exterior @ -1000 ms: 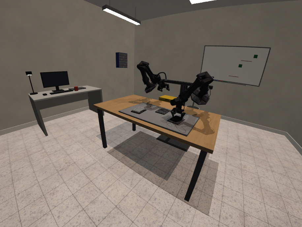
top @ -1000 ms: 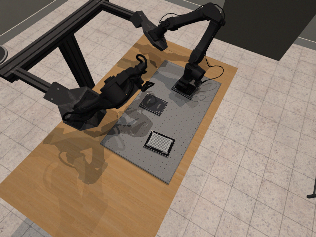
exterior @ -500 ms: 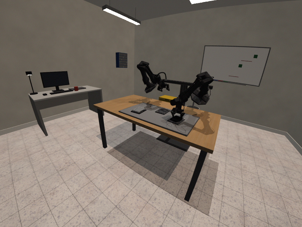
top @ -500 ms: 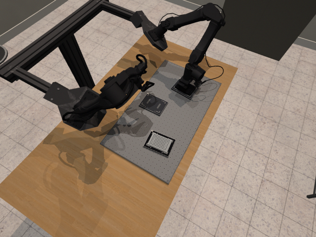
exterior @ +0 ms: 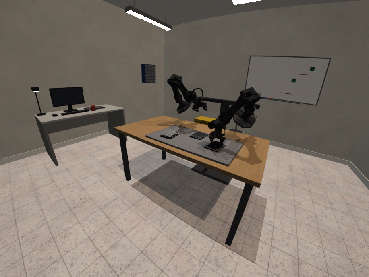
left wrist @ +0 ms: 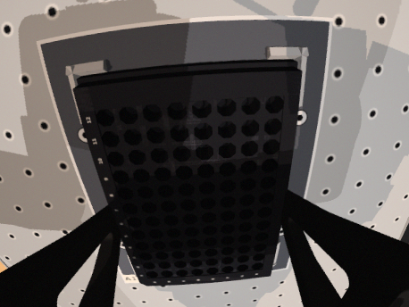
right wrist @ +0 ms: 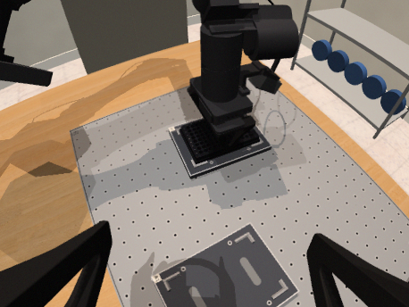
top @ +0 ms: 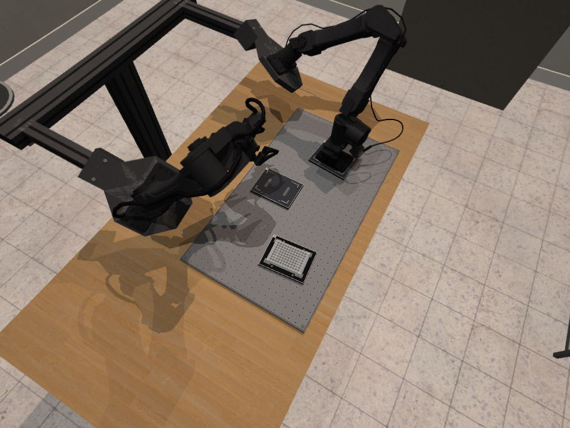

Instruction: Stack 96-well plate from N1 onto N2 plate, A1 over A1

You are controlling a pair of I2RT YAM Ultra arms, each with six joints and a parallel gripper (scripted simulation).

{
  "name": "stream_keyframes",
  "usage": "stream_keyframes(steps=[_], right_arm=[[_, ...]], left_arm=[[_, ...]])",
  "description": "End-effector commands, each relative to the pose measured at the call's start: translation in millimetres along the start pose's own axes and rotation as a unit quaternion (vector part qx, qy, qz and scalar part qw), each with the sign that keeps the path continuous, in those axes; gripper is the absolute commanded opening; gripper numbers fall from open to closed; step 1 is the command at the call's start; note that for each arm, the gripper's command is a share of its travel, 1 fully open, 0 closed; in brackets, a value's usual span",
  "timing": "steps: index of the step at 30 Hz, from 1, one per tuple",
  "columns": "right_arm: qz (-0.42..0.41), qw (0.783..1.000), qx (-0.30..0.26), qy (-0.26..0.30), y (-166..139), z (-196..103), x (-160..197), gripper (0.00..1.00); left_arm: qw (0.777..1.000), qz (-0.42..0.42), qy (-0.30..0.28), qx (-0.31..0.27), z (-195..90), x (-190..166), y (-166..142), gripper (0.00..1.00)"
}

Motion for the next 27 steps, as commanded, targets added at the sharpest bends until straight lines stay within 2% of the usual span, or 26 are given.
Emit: stream_keyframes(steps=[1,7,12,16,20,23,27], right_arm=[[-0.009,1.000,-0.008,0.008,2.2,-5.0,6.2,1.00],[-0.009,1.000,-0.008,0.008,2.2,-5.0,6.2,1.00],[-0.009,1.000,-0.003,0.010,-0.1,-5.0,7.5,1.00],[0.013,0.999,0.030,0.024,-8.2,-7.4,15.6,1.00],[0.040,0.993,0.093,0.063,-20.6,-27.7,44.2,1.00],[0.050,0.986,0.133,0.083,-26.5,-54.9,62.5,1.00],[0.094,0.983,0.127,0.089,-9.8,-83.0,74.4,1.00]], left_arm=[[1.000,0.007,0.008,-0.001,-10.8,1.6,-3.0,0.79],[1.000,0.003,0.006,-0.006,-42.2,0.2,1.6,0.79],[1.000,0.003,0.006,-0.006,-43.2,0.2,1.6,0.79],[1.000,0.003,0.006,-0.006,-43.2,0.2,1.6,0.79],[1.000,0.003,0.006,-0.006,-43.2,0.2,1.6,0.79],[1.000,0.003,0.006,-0.006,-43.2,0.2,1.6,0.79],[1.000,0.002,0.005,-0.007,-43.2,-0.1,2.2,0.79]])
Point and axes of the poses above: on each arm, the point where the finger pads meet when closed, its own z axis out along the fingers, its own x axis across the jaws, y = z × x, the point moved 2 cm from there along -z, back along the fingers, and after that the axes turned 6 degrees about -z, right-handed, at the moved point
